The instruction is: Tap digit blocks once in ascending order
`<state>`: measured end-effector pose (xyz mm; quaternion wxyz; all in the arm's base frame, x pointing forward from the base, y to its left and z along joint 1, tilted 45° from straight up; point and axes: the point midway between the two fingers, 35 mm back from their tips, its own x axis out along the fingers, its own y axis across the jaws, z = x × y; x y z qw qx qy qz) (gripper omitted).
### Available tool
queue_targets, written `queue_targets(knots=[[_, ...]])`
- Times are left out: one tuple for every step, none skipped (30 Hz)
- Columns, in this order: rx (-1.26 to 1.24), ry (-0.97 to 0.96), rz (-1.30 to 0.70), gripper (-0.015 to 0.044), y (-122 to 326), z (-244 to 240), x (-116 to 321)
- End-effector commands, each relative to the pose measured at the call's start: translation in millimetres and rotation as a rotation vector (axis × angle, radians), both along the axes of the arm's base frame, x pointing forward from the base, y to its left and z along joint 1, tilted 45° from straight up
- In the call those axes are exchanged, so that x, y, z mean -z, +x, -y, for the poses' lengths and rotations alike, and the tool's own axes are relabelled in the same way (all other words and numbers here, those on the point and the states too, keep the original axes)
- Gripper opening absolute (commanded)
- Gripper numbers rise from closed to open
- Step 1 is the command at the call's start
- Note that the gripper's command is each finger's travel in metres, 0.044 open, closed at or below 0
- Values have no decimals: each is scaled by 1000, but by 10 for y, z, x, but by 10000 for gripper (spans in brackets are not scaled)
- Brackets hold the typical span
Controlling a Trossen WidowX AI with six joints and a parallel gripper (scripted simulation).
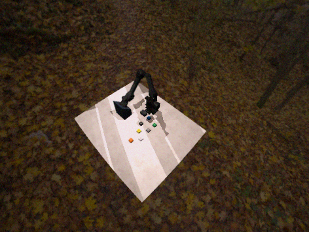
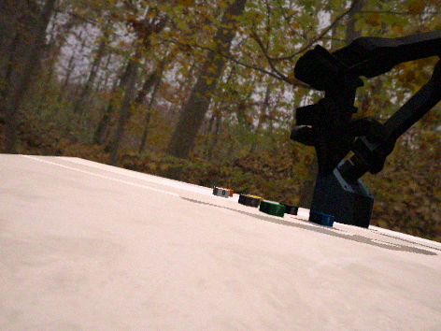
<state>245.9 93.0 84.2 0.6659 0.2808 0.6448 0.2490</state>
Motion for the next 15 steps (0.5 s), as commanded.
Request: queue_targets(knots=[[0,18,-19,20,-71,-320,296],[0,18,-19,20,-71,-320,296],[0,18,-19,20,-71,-320,296],[0,18,-19,20,-71,-320,296],[0,18,-19,20,-71,-320,296],[0,18,-19,20,-71,-320,296],[0,18,-19,20,-71,-322,298],[0,17,-19,20,-70,-327,304],[0,17,-19,20,-69,-336,313],[0,17,-19,20,-68,-347,325],[0,17,-19,20,-66,-358,337],[0,17,-19,20,-65,-369,348],[0,17,-19,20,-64,-381,360],[0,17,-19,20,-64,-392,371],[0,17,-19,20,-63,-403,383]])
